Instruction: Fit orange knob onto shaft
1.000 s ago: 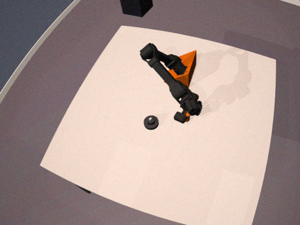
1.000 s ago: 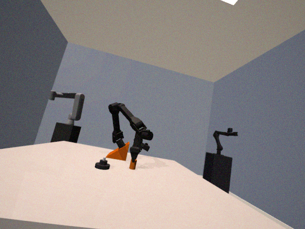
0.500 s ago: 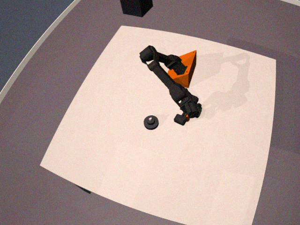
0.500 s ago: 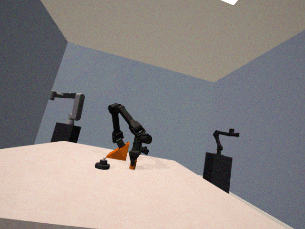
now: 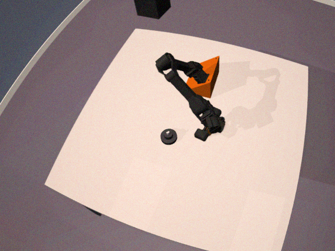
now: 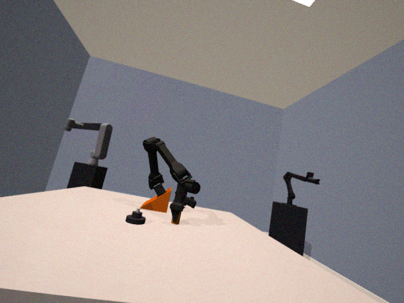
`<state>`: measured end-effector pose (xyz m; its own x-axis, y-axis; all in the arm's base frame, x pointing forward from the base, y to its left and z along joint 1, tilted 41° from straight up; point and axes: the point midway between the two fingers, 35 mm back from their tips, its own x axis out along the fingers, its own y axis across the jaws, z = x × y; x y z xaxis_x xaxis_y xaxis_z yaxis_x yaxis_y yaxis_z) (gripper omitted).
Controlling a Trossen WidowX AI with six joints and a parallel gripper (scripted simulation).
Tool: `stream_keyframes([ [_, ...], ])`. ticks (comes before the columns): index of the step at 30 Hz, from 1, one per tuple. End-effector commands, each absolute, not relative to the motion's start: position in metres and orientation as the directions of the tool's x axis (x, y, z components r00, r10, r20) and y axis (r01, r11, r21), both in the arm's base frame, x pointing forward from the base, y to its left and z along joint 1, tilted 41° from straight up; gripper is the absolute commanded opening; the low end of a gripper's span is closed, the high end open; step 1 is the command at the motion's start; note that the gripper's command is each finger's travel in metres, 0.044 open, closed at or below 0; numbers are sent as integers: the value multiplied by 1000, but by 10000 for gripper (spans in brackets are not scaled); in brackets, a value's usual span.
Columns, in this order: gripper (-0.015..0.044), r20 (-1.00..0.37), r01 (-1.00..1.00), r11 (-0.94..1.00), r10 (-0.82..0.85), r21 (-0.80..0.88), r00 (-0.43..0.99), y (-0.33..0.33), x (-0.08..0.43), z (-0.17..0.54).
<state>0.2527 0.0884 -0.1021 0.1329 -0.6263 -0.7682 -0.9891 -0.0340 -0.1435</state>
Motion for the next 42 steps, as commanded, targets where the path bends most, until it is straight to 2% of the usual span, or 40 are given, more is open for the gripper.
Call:
stream_keyframes([
  [1,230,-766,-989,-37,-629,-142,134,87,253,-103],
  [4,151,-766,-989,-37,-629,-142,134,87,253,-103],
  [9,118,-766,-989,-37,-629,-142,134,87,253,-103],
  [14,0,-768,-989,-38,-626,-142,134,100,254,-91],
  [30,0,-770,-990,-37,-624,-140,132,170,236,4],
  [37,0,-769,-988,-43,-624,-145,140,172,235,7],
  [42,0,-755,-974,-95,-617,-205,219,177,233,9],
])
